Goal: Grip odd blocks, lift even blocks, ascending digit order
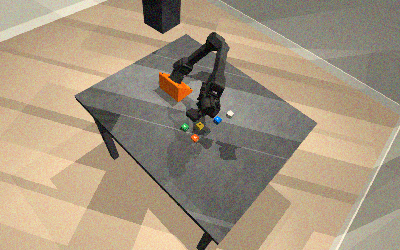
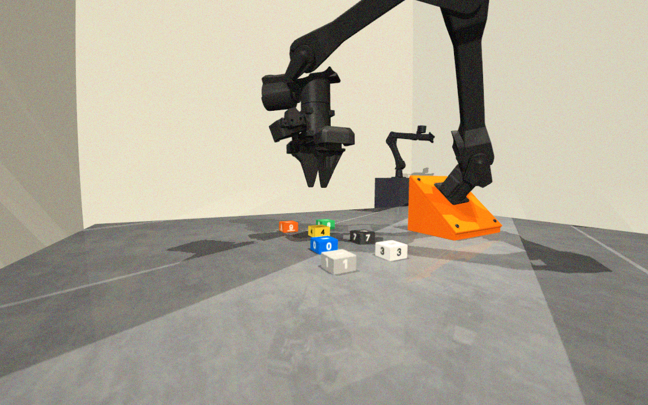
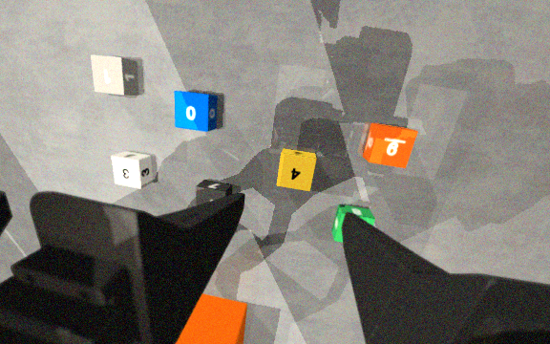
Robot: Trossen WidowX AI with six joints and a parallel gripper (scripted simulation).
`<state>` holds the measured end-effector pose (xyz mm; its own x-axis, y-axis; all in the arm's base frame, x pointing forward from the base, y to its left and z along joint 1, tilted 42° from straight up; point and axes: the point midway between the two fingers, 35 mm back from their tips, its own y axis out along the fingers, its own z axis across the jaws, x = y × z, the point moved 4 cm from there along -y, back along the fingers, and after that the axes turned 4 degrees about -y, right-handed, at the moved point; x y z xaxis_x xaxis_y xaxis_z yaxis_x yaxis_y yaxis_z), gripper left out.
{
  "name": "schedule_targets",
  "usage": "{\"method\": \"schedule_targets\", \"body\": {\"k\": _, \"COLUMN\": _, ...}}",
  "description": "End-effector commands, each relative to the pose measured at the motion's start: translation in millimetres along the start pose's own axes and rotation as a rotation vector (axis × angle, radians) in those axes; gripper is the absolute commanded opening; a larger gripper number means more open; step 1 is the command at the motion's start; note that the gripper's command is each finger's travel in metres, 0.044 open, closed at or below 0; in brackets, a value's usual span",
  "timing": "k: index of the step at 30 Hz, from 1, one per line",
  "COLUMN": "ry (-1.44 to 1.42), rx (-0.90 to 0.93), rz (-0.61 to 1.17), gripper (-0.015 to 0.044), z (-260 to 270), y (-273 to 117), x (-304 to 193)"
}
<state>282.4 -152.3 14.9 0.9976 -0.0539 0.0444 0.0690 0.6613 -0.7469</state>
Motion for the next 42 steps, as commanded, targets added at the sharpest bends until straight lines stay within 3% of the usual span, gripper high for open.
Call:
{"method": "schedule_targets", "body": {"k": 1, "ry": -0.009, "rx": -0.012, "rz": -0.011, "gripper": 0.0164, "z": 2, "y": -29, "x": -1}}
{"method": "schedule_targets", "body": {"k": 3, "ry": -0.009, "rx": -0.012, "rz": -0.011, "gripper": 0.012, "z": 2, "y": -29, "x": -1}}
{"method": "schedule_targets", "body": {"k": 12, "ry": -0.009, "rx": -0.012, "rz": -0.011, "gripper": 0.012, "z": 4, "y": -29, "x": -2}}
{"method": "schedule_targets", "body": {"k": 19, "ry": -0.007, "rx": -0.008, "rz": -0.009, "gripper": 0.012, "z": 75, "y": -28, "x": -33}}
{"method": "schedule_targets", "body": {"k": 24, "ry": -0.007, "rx": -0.008, "rz": -0.009, "gripper": 0.012, "z": 82, "y": -27, "x": -37}}
{"method": "schedule_targets", "body": {"k": 31, "ry": -0.008, "rx": -0.006, "rz": -0.01, "gripper": 0.0304, "z": 81, "y": 51, "x": -36}}
{"method": "schedule_targets", "body": {"k": 35, "ry": -0.007, "rx": -0.005, "rz": -0.01, "gripper": 0.04, "z": 82, "y": 54, "x": -36}}
{"method": "schedule_targets", "body": {"k": 42, "ry": -0.007, "rx": -0.005, "rz": -0.01, "gripper": 0.04, "z": 81, "y": 64, "x": -36}}
